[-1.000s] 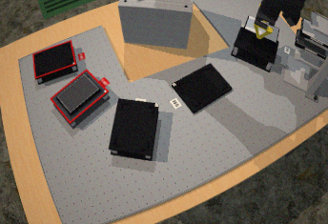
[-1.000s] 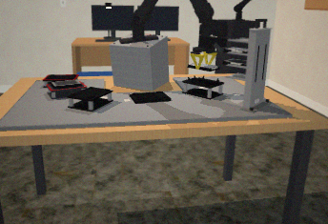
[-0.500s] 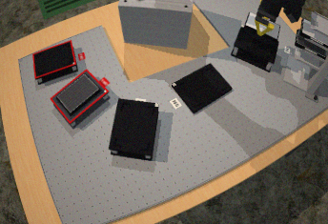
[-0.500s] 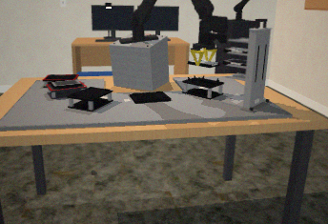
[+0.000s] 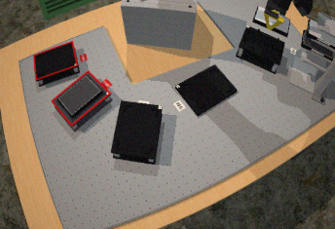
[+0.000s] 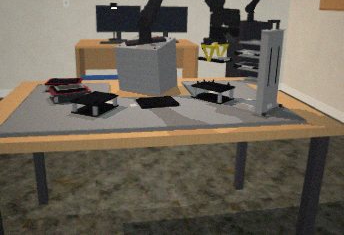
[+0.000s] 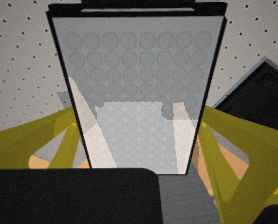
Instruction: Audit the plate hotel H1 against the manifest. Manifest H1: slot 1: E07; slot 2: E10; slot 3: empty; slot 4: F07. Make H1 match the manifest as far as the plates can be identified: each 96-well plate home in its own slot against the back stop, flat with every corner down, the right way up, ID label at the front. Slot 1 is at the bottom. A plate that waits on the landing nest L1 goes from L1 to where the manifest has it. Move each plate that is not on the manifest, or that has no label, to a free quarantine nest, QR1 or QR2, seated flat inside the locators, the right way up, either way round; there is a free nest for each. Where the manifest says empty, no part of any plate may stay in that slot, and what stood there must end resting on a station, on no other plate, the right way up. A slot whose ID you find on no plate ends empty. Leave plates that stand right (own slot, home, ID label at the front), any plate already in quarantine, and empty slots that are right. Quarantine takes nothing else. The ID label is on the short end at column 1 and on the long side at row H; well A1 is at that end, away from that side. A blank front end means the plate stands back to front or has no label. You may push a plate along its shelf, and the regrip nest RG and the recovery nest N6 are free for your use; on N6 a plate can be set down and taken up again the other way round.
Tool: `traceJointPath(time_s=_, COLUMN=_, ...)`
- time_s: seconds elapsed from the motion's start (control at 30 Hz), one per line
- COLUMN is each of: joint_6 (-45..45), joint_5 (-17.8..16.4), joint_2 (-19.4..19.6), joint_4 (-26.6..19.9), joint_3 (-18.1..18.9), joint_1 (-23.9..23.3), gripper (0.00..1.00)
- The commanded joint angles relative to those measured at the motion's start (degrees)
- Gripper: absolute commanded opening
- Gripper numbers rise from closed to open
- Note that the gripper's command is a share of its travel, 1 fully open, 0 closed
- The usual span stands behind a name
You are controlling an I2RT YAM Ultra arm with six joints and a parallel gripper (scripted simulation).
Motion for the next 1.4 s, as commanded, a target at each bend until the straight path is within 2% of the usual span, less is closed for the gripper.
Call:
traceJointPath(time_s=0.0, joint_6=0.84, joint_5=0.32, joint_2=-3.23, joint_4=-3.03, joint_3=2.53, joint_1=1.01, gripper=0.86)
traceJointPath(time_s=0.63, joint_6=2.05, joint_5=0.34, joint_2=-7.34, joint_4=-12.19, joint_3=7.38, joint_1=2.20, gripper=0.86)
traceJointPath(time_s=0.77, joint_6=2.08, joint_5=0.34, joint_2=-7.41, joint_4=-12.43, joint_3=7.53, joint_1=2.23, gripper=0.86)
traceJointPath(time_s=0.83, joint_6=3.06, joint_5=0.32, joint_2=-8.10, joint_4=-12.20, joint_3=4.32, joint_1=0.17, gripper=0.86)
traceJointPath(time_s=1.13, joint_6=7.29, joint_5=0.09, joint_2=-10.98, joint_4=-9.74, joint_3=1.20, joint_1=-4.13, gripper=0.86)
traceJointPath(time_s=1.33, joint_6=9.08, joint_5=-0.06, joint_2=-12.13, joint_4=-9.41, joint_3=0.11, joint_1=-6.13, gripper=0.86)
traceJointPath(time_s=1.37, joint_6=9.52, joint_5=-0.10, joint_2=-12.41, joint_4=-9.32, joint_3=2.23, joint_1=-6.32, gripper=0.86)
